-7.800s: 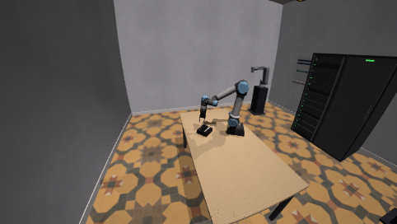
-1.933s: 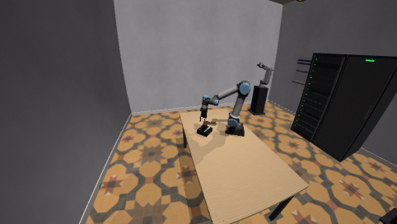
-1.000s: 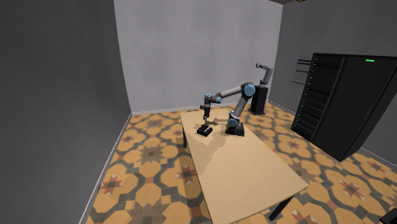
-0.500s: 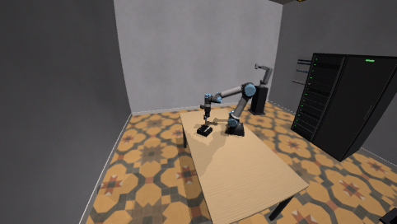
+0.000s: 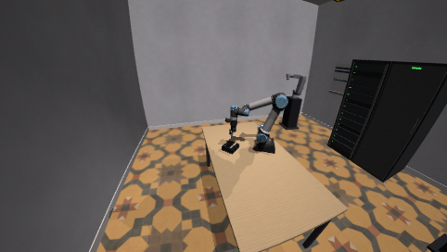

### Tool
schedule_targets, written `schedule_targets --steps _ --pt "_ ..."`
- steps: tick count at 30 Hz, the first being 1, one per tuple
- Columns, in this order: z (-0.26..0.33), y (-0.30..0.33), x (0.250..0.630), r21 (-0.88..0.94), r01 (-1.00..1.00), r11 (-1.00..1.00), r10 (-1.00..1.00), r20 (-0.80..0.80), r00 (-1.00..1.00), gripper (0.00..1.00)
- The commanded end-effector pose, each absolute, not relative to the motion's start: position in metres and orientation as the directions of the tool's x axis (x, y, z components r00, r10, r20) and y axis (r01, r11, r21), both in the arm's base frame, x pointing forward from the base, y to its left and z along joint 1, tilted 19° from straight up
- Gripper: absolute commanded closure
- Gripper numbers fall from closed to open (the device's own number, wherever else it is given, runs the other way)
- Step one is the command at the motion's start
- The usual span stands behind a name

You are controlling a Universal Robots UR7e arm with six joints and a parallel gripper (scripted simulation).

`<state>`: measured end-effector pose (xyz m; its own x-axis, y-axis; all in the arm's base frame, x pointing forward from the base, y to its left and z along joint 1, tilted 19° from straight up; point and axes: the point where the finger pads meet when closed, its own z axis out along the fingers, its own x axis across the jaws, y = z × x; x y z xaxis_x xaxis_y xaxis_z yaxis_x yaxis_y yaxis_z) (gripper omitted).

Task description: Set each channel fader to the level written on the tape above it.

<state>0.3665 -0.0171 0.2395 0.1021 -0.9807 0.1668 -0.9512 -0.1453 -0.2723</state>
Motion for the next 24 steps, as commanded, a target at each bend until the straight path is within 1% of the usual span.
schedule_targets --steps 1,13,24 --pt "0.2398 -0.0172 0.3667 -0.273 -0.950 -0.149 -0.980 0.168 0.106 0.00" --pt "0.2376 -0.0174 0.3674 -0.261 -0.942 -0.210 -0.969 0.185 0.165 0.00" --pt "0.2304 -0.0182 0.3686 -0.219 -0.891 -0.398 -0.908 0.233 0.349 0.00"
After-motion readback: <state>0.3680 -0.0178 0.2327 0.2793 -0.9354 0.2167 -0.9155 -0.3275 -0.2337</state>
